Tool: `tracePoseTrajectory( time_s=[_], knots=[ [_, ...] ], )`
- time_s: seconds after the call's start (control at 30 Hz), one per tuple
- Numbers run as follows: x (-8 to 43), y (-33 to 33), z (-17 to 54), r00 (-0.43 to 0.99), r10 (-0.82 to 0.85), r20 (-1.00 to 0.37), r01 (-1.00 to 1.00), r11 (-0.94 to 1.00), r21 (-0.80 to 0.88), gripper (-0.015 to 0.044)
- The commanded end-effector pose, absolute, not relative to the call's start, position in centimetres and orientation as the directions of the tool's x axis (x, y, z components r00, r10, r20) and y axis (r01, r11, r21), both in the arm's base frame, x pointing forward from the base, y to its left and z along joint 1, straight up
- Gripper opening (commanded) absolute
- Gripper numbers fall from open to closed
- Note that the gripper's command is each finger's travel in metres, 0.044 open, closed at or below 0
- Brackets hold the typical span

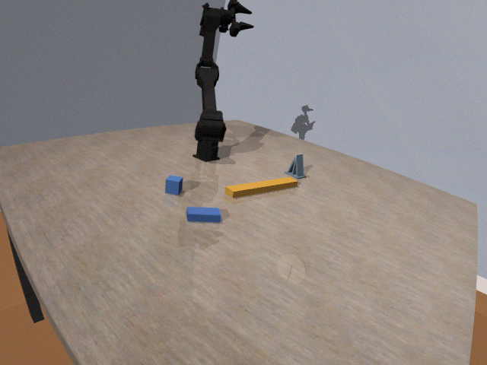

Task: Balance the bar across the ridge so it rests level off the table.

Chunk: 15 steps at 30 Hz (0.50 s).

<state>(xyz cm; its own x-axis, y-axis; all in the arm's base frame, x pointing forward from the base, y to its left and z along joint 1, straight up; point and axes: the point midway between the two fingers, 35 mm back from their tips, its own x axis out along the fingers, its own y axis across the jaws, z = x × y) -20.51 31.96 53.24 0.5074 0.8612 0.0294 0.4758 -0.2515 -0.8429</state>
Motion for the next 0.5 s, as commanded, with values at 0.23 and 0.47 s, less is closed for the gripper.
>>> tracePoseTrajectory(
  time_s=[0.23, 0.47],
  knots=[
    [-17.1, 27.7, 59.7, 0.396, 0.907, 0.141, 0.397, -0.030, -0.918, 0.0315],
    [-11.2, 22.6, 65.2, 0.353, 0.888, 0.293, 0.289, 0.194, -0.937, 0.0315]
  ],
)
